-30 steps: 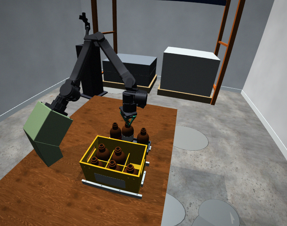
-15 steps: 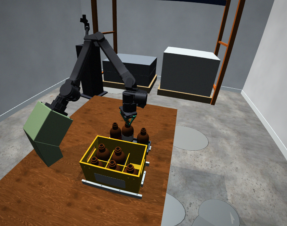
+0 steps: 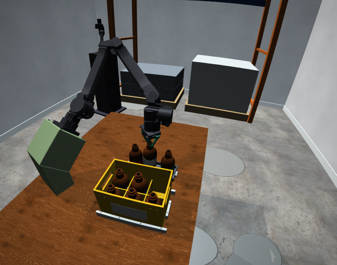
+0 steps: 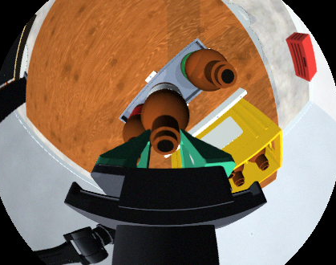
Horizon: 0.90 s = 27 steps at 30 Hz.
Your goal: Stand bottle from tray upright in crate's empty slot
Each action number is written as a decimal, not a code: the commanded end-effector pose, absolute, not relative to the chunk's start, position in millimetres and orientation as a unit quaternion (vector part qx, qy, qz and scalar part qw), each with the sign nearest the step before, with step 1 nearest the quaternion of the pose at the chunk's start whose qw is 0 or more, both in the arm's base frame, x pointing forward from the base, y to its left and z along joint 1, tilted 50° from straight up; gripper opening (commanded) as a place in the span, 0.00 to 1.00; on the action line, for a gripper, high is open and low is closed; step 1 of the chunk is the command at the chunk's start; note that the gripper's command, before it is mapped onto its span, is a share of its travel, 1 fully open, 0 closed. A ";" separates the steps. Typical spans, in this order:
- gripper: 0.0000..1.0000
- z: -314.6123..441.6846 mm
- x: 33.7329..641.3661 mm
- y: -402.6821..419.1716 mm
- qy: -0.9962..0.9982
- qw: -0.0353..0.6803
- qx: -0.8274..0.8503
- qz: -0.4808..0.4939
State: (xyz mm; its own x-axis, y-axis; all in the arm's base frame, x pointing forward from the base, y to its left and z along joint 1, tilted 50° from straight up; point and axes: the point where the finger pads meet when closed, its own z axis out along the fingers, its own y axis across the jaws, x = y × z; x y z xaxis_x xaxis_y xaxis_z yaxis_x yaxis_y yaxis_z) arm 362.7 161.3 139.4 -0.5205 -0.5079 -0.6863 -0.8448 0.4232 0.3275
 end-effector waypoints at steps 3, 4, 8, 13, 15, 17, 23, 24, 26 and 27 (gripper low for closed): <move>0.00 163.0 379.9 151.4 0.800 0.281 -0.421 0.321; 0.00 163.0 379.9 151.4 0.800 0.281 -0.421 0.321; 0.00 163.0 379.9 151.4 0.800 0.281 -0.421 0.321; 0.00 163.0 379.9 151.4 0.800 0.281 -0.421 0.321; 0.00 163.1 379.8 151.4 0.800 0.281 -0.421 0.321; 0.00 163.1 379.7 151.3 0.800 0.280 -0.421 0.321; 0.00 163.6 379.4 150.8 0.801 0.280 -0.421 0.322; 0.00 163.8 379.4 150.6 0.801 0.280 -0.421 0.322; 0.00 164.3 379.4 150.1 0.801 0.280 -0.421 0.322; 0.00 164.6 379.4 149.8 0.801 0.280 -0.421 0.322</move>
